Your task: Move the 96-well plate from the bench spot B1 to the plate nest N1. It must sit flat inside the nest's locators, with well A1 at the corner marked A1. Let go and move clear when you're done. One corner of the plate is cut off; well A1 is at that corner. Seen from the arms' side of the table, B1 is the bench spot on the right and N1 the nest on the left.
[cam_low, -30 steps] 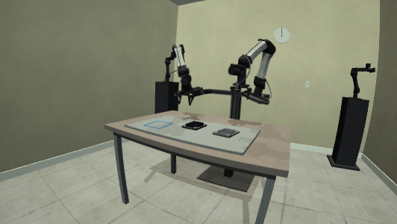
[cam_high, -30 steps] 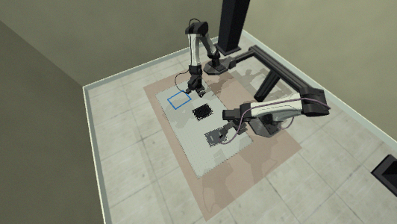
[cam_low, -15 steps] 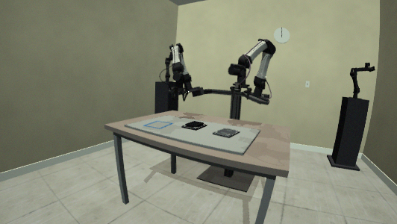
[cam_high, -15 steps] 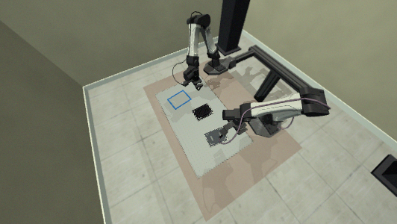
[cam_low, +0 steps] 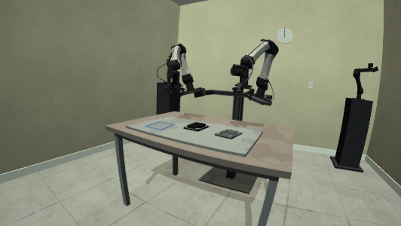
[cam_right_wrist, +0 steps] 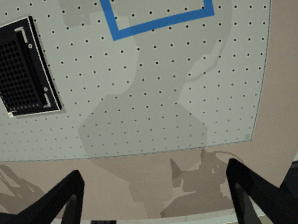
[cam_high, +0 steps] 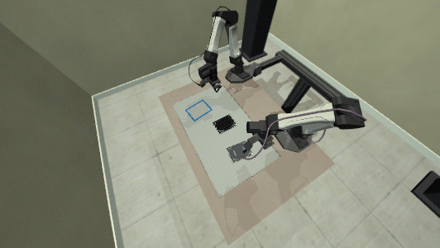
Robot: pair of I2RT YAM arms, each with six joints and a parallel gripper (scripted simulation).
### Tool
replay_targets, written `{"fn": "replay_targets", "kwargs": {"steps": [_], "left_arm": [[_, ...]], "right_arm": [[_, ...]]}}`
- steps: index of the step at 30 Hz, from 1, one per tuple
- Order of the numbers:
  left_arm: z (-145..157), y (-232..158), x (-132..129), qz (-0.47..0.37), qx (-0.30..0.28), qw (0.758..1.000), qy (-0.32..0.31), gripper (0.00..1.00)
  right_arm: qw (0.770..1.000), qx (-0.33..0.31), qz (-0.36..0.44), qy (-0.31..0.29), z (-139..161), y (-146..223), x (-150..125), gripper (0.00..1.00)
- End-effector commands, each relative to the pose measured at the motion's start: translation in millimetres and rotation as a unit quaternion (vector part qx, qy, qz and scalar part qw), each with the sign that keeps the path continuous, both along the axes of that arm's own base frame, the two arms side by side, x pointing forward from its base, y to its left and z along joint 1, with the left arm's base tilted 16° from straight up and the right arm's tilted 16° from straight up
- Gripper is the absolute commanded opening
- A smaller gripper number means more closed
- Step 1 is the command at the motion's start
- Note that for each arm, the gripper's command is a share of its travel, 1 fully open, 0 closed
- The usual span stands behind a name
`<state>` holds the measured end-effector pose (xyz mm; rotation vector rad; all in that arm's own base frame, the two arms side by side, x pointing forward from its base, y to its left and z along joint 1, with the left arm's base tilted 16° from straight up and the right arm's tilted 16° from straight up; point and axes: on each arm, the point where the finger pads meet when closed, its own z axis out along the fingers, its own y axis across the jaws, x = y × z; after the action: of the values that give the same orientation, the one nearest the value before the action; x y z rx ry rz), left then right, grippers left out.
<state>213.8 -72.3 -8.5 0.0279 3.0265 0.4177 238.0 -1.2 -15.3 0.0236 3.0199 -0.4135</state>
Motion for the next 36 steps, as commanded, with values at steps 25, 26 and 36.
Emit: {"fn": "replay_targets", "kwargs": {"steps": [25, 26, 36], "left_arm": [[2, 1, -7, 0.001, -0.001, 1.000, 0.005, 1.00], [2, 1, -7, 0.001, -0.001, 1.000, 0.005, 1.00], [2, 1, -7, 0.001, -0.001, 1.000, 0.005, 1.00]], "right_arm": [[1.000, 0.001, 0.020, -0.005, 50, -52, -9, 1.00], [1.000, 0.001, 0.020, -0.005, 50, -52, -9, 1.00], [1.000, 0.001, 0.018, -0.005, 50, -52, -9, 1.00]]}}
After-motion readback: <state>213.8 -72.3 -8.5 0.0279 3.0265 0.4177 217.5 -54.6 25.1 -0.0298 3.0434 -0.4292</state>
